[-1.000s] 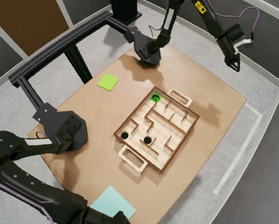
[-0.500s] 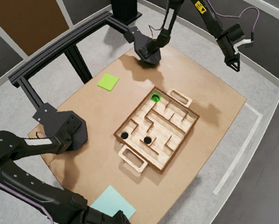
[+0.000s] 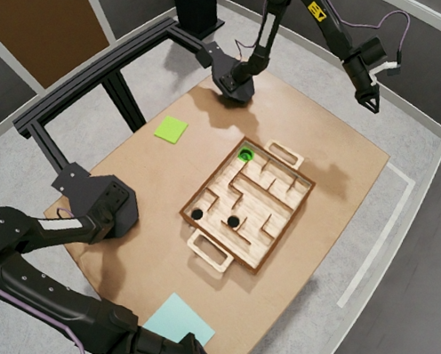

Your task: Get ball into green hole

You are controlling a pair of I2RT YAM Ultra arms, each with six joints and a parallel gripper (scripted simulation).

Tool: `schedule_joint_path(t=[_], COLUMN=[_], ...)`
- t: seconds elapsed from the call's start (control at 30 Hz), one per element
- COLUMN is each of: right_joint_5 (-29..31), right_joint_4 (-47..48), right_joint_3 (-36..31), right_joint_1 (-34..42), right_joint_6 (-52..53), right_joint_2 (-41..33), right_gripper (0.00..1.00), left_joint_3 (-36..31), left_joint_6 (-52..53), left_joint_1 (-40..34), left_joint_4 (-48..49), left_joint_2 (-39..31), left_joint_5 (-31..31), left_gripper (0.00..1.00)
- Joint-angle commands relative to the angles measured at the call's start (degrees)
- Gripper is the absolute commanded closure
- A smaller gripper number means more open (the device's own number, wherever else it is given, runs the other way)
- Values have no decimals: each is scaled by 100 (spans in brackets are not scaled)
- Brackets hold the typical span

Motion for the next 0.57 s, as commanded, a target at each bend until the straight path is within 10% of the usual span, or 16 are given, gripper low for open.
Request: schedule_joint_path(t=[0.0,0.53], right_joint_5=[4,4], right_joint_4=[106,41], right_joint_3=[253,263], right_joint_1=[-23,-36], right_joint_6=[-55,-55], right_joint_2=[-42,-29], right_gripper=[66,66], left_joint_3=[183,182], left_joint_6=[53,52], left_joint_1=[-13,-14], left_joint_4=[43,43], left_joint_2=[-29,-29], left_joint_5=[24,25], left_gripper=[66,66])
